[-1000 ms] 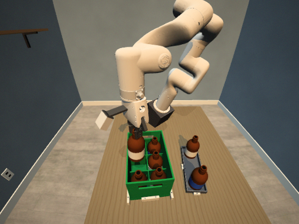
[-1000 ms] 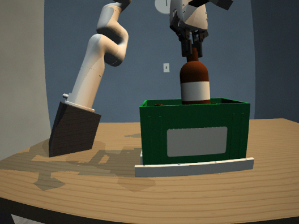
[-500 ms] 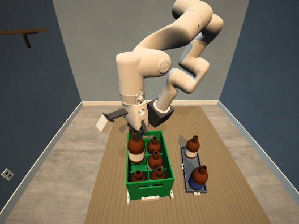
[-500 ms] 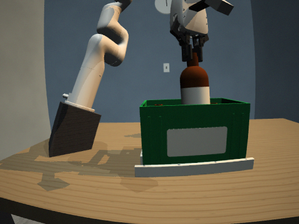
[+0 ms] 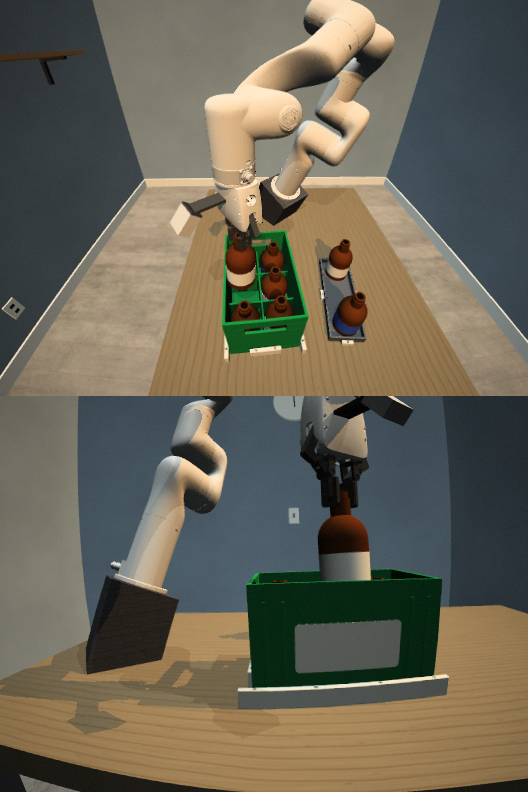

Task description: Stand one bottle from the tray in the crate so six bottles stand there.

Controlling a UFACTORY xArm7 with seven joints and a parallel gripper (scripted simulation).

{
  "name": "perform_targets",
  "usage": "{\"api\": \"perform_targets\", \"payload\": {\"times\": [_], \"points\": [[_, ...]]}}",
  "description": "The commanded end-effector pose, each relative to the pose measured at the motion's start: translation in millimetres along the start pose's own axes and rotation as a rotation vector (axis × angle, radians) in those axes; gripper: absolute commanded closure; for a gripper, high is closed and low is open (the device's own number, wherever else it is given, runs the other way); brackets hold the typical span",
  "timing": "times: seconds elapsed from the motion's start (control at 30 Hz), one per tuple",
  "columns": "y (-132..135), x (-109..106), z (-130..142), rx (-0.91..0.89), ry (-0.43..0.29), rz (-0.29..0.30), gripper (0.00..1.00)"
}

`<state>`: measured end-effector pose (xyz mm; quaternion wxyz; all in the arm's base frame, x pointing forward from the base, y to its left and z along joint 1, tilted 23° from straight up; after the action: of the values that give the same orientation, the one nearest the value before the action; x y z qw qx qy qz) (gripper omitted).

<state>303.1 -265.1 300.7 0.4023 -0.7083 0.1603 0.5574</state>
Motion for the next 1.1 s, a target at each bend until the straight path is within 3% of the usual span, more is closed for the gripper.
{"api": "perform_targets", "payload": {"times": [0.0, 1.07], "points": [[0.1, -1.7, -0.9, 0.000, 0.005, 0.000, 1.00], [0.0, 9.4, -1.0, 0.000, 0.005, 0.000, 1.00]]}}
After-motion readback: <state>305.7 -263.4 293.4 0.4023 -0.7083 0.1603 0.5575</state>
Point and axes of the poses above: the point where the finger pads meet when closed, its own x axis out along the fingers, its own y axis across the jaws, z = x × y, the point moved 9 cm from there along -x, back along the fingers, and after that the axes turned 11 degrees about -x, right-handed, at the moved point
